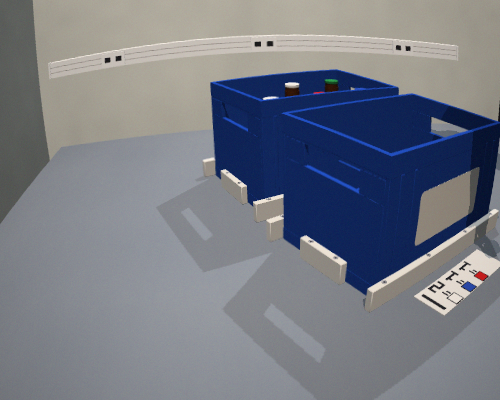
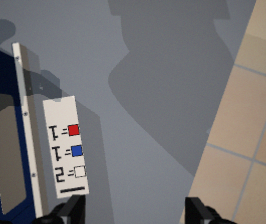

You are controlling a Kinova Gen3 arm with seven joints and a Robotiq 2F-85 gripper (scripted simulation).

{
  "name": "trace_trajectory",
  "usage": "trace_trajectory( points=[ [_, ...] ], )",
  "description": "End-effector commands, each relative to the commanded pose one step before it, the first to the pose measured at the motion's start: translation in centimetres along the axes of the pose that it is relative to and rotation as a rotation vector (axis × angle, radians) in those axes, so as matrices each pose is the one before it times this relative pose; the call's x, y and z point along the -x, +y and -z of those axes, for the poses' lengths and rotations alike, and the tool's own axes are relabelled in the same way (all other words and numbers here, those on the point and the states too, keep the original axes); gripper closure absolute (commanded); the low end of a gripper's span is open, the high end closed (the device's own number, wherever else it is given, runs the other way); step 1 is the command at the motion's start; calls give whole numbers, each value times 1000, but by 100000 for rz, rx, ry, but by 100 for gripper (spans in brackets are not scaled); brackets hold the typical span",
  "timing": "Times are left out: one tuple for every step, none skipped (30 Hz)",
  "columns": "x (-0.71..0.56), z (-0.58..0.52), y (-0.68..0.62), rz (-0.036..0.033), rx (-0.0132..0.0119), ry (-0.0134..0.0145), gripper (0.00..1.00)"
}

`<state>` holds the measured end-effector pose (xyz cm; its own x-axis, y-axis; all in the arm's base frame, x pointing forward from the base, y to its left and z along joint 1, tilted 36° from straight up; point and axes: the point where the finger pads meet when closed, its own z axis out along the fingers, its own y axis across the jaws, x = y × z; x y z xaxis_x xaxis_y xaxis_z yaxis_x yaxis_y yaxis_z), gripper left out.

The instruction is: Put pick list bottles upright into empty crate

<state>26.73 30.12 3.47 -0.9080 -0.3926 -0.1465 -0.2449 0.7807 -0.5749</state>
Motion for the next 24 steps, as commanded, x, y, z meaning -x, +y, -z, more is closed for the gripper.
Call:
trace_trajectory(
  points=[
    [-240,-1149,-1153,11558,923,-228,33],
    [-142,-344,-334,3333,-1,0,33],
    [-153,-344,-329,3333,-1,0,33],
    [-164,-344,-324,3333,-1,0,33],
    [-175,-344,-318,3333,-1,0,33],
    [-185,-344,-312,3333,-1,0,33],
    [-196,-344,-306,3333,-1,0,33],
    [-206,-344,-299,3333,-1,0,33],
    [-216,-344,-292,3333,-1,1,33],
    [-225,-344,-285,3333,-1,1,33],
    [-235,-344,-277,3333,-1,1,33],
    [-244,-344,-269,3333,-1,1,33],
    [-252,-344,-261,3333,-1,1,33],
    [0,0,0,0,0,0,33],
    [0,0,0,0,0,0,33],
    [-197,-262,-191,3333,-1,-1,33],
    [-1,-1,0,3333,0,-1,33],
    [-1,-1,0,3333,0,-1,33],
    [-1,-1,0,3333,0,-1,33],
    [-1,-1,0,3333,0,-1,33],
    [-1,0,0,3333,0,-1,33],
    [0,0,0,3333,0,0,33],
    [0,0,0,3333,0,0,33],
    [0,0,0,3333,0,0,33]
  ],
)
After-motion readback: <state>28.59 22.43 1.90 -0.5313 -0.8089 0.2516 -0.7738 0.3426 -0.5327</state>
